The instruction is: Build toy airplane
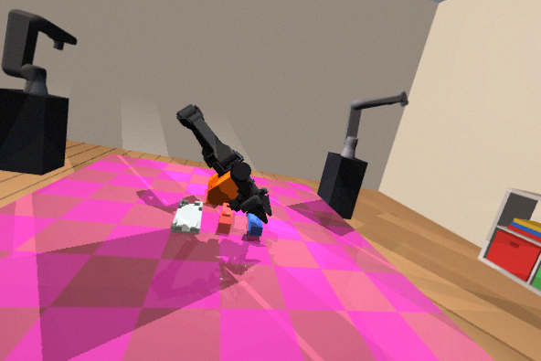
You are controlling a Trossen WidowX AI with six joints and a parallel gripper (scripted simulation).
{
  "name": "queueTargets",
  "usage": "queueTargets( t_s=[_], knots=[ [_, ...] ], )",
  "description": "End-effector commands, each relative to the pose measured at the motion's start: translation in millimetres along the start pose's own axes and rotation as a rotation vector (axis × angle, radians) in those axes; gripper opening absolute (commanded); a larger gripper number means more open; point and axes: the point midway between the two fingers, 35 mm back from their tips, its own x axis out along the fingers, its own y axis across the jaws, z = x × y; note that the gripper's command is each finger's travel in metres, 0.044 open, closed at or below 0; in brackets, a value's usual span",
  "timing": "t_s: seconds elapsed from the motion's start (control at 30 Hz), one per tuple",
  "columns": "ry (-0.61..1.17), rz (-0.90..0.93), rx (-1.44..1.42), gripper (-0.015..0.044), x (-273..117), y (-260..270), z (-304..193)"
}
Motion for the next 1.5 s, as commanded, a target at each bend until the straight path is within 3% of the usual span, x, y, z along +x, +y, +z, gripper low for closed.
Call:
queueTargets(
  t_s=[0.0, 0.33, 0.73, 1.2, 1.47],
  knots=[
    [-0.006, -0.004, -0.012, 0.0426, 0.7, 0.1, -0.2],
    [-0.299, -0.280, -0.740, 0.0440, 23.2, 2.3, -11.7],
    [-0.494, -0.810, -1.677, 0.0440, 9.9, 3.7, -27.7],
    [-0.495, -0.819, -1.690, 0.0440, 8.4, 3.7, -27.5],
    [-0.495, -0.824, -1.691, 0.0440, -39.5, -8.4, 0.3]
  ],
)
